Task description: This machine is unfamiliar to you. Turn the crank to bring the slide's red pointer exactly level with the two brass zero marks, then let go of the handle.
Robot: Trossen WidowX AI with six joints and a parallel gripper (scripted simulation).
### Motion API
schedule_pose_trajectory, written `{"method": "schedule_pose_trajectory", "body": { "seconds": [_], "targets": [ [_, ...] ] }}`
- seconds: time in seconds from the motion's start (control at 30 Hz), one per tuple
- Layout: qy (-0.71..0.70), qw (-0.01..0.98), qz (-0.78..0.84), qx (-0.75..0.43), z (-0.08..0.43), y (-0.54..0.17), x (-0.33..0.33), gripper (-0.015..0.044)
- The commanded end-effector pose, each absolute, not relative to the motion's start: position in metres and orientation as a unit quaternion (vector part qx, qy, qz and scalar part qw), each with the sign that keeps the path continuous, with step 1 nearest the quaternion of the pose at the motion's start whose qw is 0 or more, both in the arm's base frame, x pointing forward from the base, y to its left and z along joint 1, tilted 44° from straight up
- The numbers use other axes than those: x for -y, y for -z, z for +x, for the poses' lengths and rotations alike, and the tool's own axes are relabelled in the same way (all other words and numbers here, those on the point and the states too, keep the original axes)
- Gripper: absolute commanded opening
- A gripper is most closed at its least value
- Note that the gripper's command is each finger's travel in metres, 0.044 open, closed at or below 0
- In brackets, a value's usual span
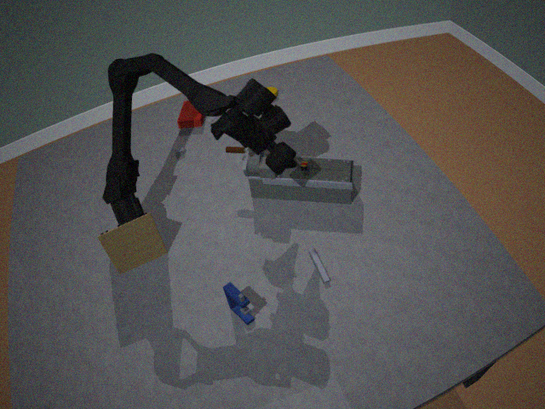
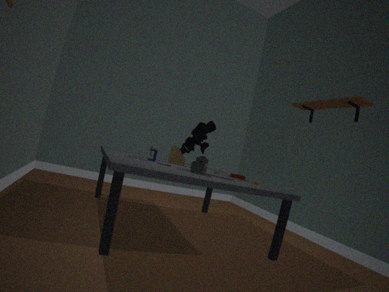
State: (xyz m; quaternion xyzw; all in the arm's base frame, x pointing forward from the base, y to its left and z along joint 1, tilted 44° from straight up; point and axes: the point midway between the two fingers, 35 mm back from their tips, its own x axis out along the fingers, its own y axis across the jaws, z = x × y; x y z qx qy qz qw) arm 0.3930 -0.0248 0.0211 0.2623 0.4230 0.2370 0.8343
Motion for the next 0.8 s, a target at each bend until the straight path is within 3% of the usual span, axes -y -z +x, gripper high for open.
{"method": "schedule_pose_trajectory", "body": {
  "seconds": [0.0, 0.43, 0.77],
  "targets": [
    [-0.234, 0.834, 0.264, -0.424, 0.3930, -0.0206, 0.0251, 0.0335],
    [-0.234, 0.834, 0.264, -0.424, 0.3930, -0.0206, 0.0251, 0.0000],
    [-0.237, 0.834, 0.263, -0.423, 0.3929, -0.0211, 0.0247, 0.0000]
  ]
}}
